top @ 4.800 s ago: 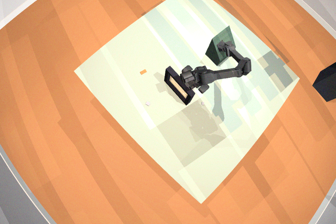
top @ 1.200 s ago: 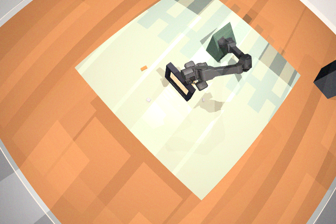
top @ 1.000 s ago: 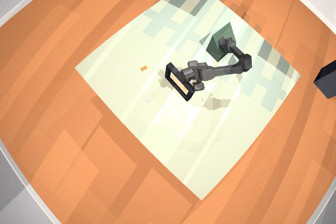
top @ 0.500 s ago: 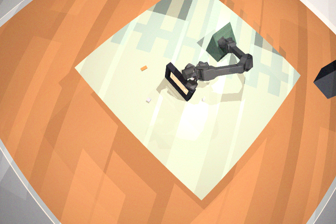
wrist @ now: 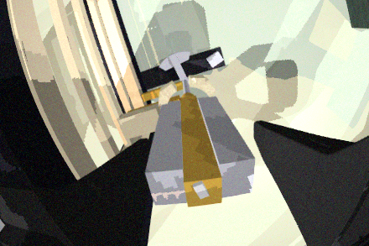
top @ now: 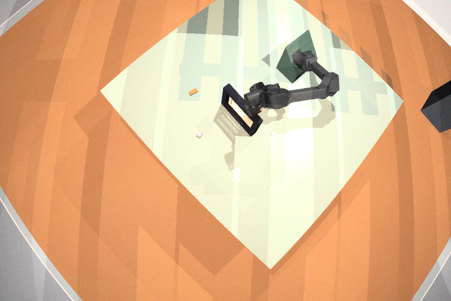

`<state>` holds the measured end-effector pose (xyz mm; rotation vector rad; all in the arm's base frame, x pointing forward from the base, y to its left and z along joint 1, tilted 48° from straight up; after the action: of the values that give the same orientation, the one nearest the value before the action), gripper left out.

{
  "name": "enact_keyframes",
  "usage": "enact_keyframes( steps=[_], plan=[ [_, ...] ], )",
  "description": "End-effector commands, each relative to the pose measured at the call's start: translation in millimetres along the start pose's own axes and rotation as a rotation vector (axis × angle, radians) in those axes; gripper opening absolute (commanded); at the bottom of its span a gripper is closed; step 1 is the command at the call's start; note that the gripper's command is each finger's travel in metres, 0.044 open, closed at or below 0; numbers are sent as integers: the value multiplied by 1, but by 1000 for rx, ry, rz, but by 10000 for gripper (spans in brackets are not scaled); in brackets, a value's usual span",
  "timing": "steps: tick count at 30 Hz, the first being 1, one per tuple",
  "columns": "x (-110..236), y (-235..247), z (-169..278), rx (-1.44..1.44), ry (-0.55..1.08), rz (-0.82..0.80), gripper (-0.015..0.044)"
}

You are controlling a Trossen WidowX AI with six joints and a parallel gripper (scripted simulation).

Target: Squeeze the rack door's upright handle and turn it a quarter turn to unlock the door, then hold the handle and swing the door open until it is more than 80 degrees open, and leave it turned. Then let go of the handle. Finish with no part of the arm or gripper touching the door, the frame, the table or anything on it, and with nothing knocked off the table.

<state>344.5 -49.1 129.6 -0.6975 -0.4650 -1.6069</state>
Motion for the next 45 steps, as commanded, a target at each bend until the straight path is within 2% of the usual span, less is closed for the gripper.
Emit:
enact_keyframes(
  steps=[1,39,45],
  plan=[
    [-3,3,-3,-21,-3,-3,274],
    [-3,3,-3,-21,-3,-3,21],
    [-3,2,-4,10,-3,-3,15]
  ],
)
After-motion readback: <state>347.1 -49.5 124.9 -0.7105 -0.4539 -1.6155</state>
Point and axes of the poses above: the point midway between the two fingers, 35 mm back from their tips, its own x axis back along the fingers, its own y axis across the jaws, z = x × y, the point moved 8 cm from there along x, back along the fingers, and after that the axes turned 2 degrees about x, right-handed, at the moved point
